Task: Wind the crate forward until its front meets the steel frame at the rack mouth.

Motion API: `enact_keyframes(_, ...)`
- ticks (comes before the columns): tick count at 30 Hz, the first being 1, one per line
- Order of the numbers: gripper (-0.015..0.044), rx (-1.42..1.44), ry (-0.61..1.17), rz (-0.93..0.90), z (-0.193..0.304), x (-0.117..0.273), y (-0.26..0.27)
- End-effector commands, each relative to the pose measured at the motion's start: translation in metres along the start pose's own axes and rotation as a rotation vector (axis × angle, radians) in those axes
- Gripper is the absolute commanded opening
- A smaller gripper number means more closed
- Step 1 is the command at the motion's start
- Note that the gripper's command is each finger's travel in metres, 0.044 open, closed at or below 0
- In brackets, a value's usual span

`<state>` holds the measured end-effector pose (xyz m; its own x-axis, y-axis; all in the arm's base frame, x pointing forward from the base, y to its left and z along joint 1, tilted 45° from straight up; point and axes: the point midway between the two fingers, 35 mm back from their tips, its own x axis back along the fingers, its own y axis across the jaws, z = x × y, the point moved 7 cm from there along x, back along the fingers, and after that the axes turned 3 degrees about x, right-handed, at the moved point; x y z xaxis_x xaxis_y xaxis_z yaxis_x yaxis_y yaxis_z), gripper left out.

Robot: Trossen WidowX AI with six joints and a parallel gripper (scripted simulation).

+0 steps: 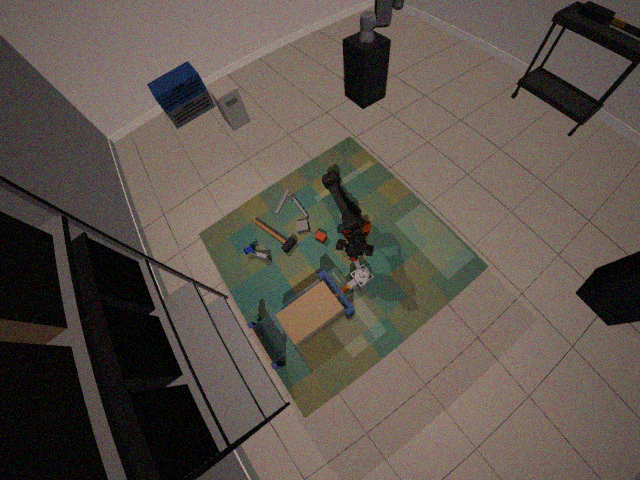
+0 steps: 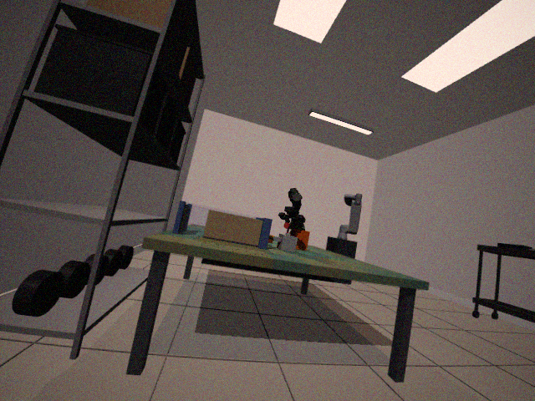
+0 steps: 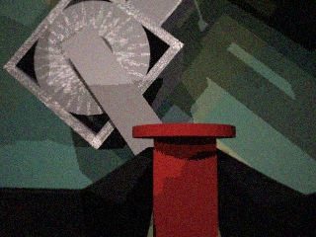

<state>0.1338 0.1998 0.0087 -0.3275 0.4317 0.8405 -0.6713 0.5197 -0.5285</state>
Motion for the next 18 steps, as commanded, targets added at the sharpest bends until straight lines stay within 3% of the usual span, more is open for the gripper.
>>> enact_keyframes(1,0.0,-0.01,-0.006,0.019,-0.004,-0.004,-0.007)
enact_keyframes(18,0.0,-0.01,-0.006,0.02,-0.015,-0.009,-0.019)
